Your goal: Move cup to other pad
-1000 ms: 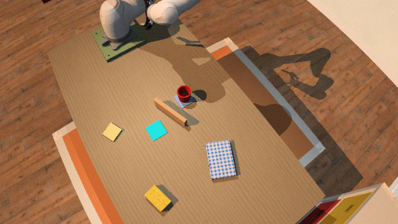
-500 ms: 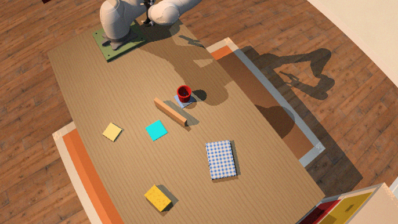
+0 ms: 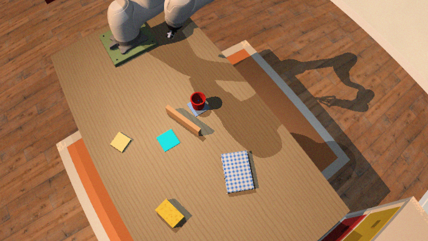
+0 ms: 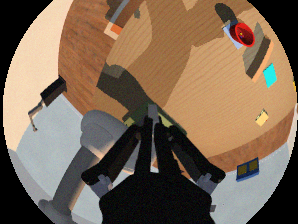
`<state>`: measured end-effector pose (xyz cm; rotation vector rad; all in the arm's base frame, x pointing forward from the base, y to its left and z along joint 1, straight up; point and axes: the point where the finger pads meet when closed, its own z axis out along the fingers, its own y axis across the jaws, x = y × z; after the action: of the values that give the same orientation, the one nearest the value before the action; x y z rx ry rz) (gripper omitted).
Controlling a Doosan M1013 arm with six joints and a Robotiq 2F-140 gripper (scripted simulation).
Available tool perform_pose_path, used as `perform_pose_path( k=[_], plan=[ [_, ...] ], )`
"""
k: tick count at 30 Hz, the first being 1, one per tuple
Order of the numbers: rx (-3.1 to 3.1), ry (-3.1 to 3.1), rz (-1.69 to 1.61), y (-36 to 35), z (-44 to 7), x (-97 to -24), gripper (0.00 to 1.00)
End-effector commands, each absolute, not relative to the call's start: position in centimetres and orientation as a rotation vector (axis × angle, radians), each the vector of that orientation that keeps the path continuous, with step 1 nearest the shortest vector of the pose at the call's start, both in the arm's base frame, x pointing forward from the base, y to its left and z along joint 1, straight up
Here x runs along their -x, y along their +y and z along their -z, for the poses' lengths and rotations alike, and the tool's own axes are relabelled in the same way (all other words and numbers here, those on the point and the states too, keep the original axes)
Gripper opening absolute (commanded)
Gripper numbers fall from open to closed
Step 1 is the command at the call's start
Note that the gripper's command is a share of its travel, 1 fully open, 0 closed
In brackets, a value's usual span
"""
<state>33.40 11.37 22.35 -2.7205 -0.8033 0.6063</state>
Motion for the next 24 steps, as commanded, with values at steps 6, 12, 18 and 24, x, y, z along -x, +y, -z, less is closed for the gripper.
perform_pose_path(
  k=[6, 12, 18, 24],
  plan=[
    [3.0, -0.432, -0.336, 7.4, -25.2, -47.6, 0.0],
    [3.074, -0.261, -0.204, 5.3, -27.1, -53.2, 0.0],
    [3.132, 0.247, 0.0, 1.1, -29.6, -63.7, 0.0],
    [3.092, 0.554, 0.0, 1.4, -26.4, -64.8, 0.0]
  ],
)
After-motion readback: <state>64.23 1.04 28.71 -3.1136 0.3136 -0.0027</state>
